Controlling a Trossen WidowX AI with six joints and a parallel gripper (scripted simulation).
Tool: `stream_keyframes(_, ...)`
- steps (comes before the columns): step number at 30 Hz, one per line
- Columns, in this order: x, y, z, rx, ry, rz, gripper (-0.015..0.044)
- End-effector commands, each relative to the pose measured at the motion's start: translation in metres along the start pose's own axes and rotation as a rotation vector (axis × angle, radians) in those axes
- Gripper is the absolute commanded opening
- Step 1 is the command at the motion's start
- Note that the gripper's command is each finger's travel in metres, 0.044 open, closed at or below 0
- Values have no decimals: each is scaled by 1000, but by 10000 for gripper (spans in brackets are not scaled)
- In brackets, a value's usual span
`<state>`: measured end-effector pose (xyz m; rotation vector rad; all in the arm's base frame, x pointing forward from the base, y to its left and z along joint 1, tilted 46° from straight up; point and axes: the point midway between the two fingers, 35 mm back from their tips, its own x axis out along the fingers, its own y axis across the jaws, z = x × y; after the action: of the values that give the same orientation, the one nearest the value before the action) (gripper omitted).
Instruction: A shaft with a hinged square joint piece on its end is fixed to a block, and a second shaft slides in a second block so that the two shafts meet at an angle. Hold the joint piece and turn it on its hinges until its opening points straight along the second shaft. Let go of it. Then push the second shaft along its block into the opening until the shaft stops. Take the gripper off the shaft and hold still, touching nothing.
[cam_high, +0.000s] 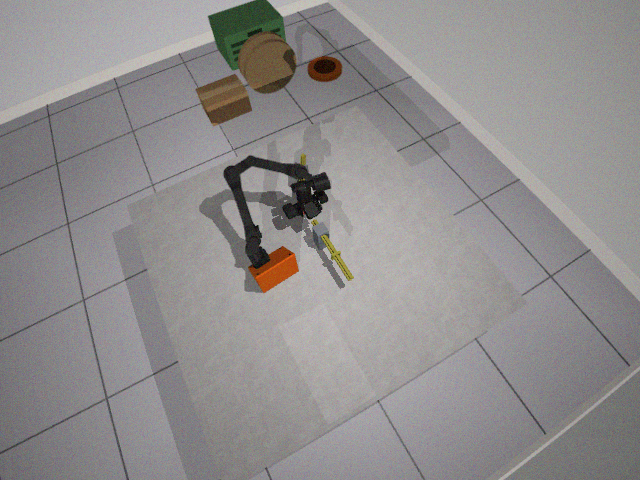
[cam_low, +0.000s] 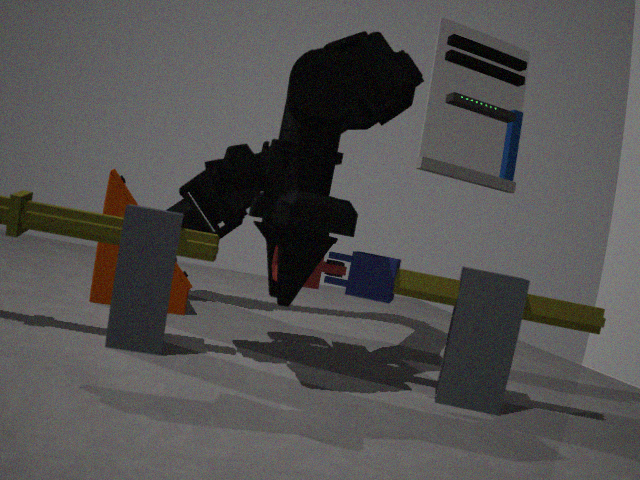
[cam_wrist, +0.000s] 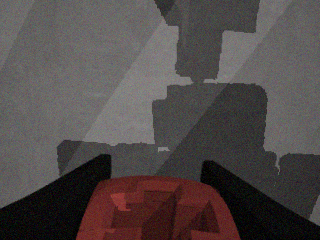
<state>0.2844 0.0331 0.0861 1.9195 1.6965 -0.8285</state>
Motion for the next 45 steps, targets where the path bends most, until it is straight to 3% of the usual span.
stream_keyframes(1,0,0,0,0,0,0,0)
stream_keyframes(2,0,0,0,0,0,0,0)
stream_keyframes(7,0,0,0,0,0,0,131)
stream_keyframes(10,0,0,0,0,0,0,147)
stream_keyframes(21,0,0,0,0,0,0,436)
stream_keyframes(34,0,0,0,0,0,0,440)
stream_keyframes(39,-26,0,2,3,80,3,440)
stream_keyframes(45,-28,0,2,3,85,5,440)
